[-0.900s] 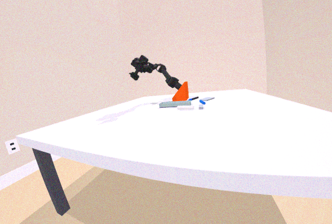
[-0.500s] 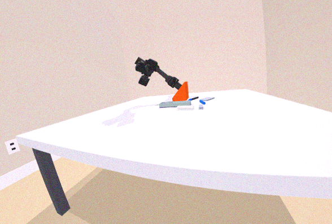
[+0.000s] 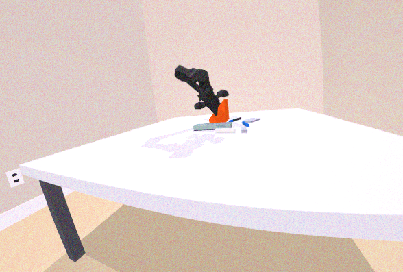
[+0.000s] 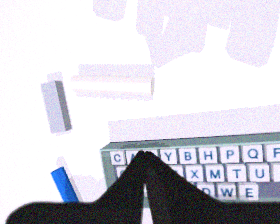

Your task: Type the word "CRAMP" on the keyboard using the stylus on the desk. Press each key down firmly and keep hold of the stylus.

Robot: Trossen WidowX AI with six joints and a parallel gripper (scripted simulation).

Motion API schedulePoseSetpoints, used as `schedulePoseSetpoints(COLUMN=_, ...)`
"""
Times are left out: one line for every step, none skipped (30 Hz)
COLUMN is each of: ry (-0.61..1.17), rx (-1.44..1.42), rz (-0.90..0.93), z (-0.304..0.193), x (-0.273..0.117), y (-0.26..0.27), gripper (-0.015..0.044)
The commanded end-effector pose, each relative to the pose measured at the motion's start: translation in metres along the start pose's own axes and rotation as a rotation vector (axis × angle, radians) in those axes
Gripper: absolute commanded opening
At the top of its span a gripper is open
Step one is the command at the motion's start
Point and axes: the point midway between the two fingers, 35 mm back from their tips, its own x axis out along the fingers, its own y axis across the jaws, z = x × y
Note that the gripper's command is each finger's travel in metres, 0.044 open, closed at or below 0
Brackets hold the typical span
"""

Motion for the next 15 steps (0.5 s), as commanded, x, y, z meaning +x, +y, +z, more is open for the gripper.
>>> schedulePoseSetpoints(ry=0.087, rx=-0.098, rz=-0.151, z=-0.025, x=0.019, y=0.012, gripper=0.0000)
schedulePoseSetpoints(ry=0.108, rx=-0.131, rz=-0.197, z=-0.033, x=0.024, y=0.014, gripper=0.0000)
schedulePoseSetpoints(ry=0.127, rx=-0.165, rz=-0.244, z=-0.040, x=0.029, y=0.016, gripper=0.0000)
schedulePoseSetpoints(ry=0.141, rx=-0.194, rz=-0.283, z=-0.046, x=0.033, y=0.018, gripper=0.0000)
schedulePoseSetpoints(ry=0.148, rx=-0.211, rz=-0.307, z=-0.049, x=0.035, y=0.019, gripper=0.0000)
schedulePoseSetpoints(ry=0.150, rx=-0.217, rz=-0.315, z=-0.051, x=0.036, y=0.019, gripper=0.0000)
schedulePoseSetpoints(ry=0.150, rx=-0.217, rz=-0.315, z=-0.051, x=0.036, y=0.019, gripper=0.0000)
schedulePoseSetpoints(ry=0.150, rx=-0.217, rz=-0.315, z=-0.051, x=0.036, y=0.019, gripper=0.0000)
schedulePoseSetpoints(ry=0.150, rx=-0.217, rz=-0.315, z=-0.051, x=0.036, y=0.019, gripper=0.0000)
schedulePoseSetpoints(ry=0.150, rx=-0.217, rz=-0.315, z=-0.051, x=0.036, y=0.019, gripper=0.0000)
schedulePoseSetpoints(ry=0.150, rx=-0.217, rz=-0.315, z=-0.051, x=0.036, y=0.019, gripper=0.0000)
schedulePoseSetpoints(ry=0.150, rx=-0.217, rz=-0.315, z=-0.051, x=0.036, y=0.019, gripper=0.0000)
schedulePoseSetpoints(ry=0.150, rx=-0.217, rz=-0.315, z=-0.051, x=0.036, y=0.019, gripper=0.0000)
schedulePoseSetpoints(ry=0.150, rx=-0.217, rz=-0.315, z=-0.051, x=0.036, y=0.019, gripper=0.0000)
schedulePoseSetpoints(ry=0.150, rx=-0.217, rz=-0.315, z=-0.051, x=0.036, y=0.019, gripper=0.0000)
